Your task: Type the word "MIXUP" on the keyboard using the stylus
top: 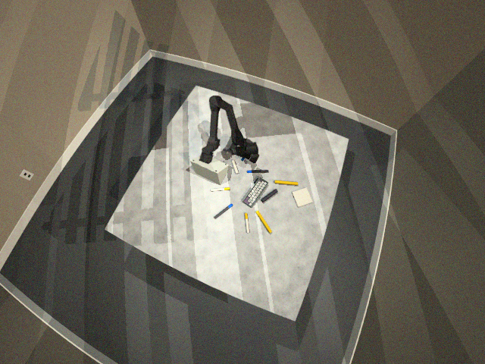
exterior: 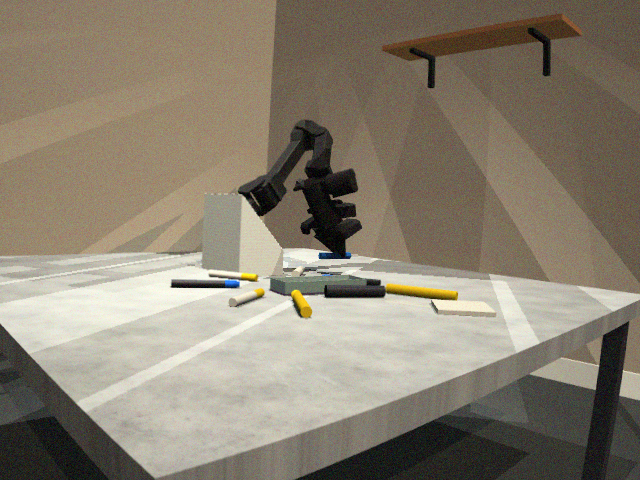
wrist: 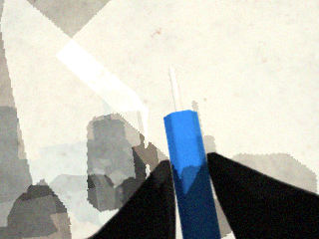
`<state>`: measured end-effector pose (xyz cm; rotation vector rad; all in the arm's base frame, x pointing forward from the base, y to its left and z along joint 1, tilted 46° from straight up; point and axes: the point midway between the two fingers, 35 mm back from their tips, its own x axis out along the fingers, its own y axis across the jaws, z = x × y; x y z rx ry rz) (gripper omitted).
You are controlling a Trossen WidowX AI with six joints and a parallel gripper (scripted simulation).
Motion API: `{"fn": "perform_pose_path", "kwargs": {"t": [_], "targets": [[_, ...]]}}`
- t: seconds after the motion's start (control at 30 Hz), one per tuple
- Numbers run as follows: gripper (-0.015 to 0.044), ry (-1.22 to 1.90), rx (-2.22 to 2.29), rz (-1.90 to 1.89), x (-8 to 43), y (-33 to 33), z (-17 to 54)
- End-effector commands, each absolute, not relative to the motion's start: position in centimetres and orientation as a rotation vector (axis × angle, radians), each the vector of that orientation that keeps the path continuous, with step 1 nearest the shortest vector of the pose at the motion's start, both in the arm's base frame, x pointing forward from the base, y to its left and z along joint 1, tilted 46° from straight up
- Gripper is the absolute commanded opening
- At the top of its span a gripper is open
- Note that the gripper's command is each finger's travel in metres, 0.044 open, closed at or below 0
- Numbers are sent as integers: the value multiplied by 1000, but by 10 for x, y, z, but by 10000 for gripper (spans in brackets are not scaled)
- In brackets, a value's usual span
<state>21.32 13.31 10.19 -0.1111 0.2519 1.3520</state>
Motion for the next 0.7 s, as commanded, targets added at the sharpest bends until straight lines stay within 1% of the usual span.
{"fn": "perform_pose_path", "kwargs": {"t": [0.0, 0.2, 0.67], "targets": [[0, 239, -112, 1351, 213, 130, 108], [0, 262, -111, 1345, 215, 130, 104], [0, 516, -157, 1222, 268, 108, 86]]}}
